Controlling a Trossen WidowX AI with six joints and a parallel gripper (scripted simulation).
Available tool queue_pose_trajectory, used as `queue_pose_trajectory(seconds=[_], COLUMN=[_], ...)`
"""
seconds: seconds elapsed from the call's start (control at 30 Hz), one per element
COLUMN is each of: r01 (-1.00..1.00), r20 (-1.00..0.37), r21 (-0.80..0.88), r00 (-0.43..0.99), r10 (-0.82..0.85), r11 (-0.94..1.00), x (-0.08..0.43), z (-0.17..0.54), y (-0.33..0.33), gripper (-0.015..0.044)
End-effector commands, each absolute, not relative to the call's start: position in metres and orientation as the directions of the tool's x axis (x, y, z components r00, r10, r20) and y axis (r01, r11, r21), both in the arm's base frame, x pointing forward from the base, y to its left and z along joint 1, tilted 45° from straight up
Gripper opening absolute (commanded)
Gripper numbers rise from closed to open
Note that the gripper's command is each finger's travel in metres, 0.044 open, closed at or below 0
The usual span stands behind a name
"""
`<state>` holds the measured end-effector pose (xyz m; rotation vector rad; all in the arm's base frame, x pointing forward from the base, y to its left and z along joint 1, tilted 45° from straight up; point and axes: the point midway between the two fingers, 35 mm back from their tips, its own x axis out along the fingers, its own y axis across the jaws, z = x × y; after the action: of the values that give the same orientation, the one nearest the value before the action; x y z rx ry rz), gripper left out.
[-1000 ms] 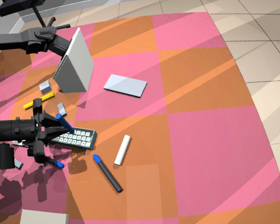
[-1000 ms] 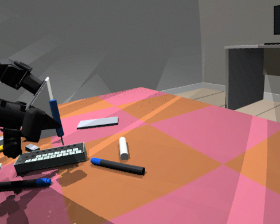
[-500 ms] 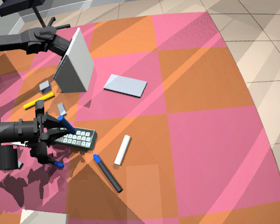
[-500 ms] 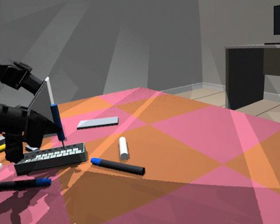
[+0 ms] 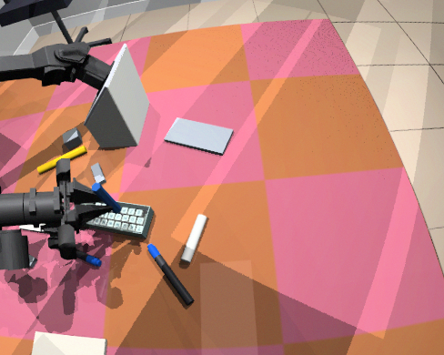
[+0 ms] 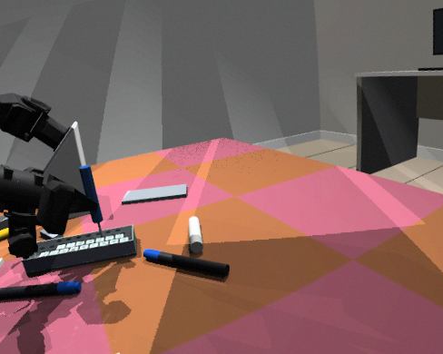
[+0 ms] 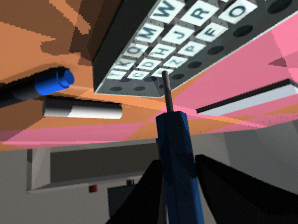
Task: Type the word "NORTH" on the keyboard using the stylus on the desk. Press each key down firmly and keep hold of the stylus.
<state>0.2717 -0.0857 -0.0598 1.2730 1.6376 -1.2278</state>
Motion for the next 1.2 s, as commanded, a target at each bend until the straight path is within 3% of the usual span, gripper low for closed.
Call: queue_pose_trajectory(seconds=[0.0, 1.17], r01=[0.965, 0.965], r20=[-0.924, -0.924], r21=[-0.252, -0.253], r00=[-0.261, -0.261], r10=[0.28, 0.28], r11=[0.066, 0.066], x=[0.2708, 0.2689], z=[-0.0616, -0.0708], y=[-0.088, -0.097], gripper=[0.0081, 0.0081])
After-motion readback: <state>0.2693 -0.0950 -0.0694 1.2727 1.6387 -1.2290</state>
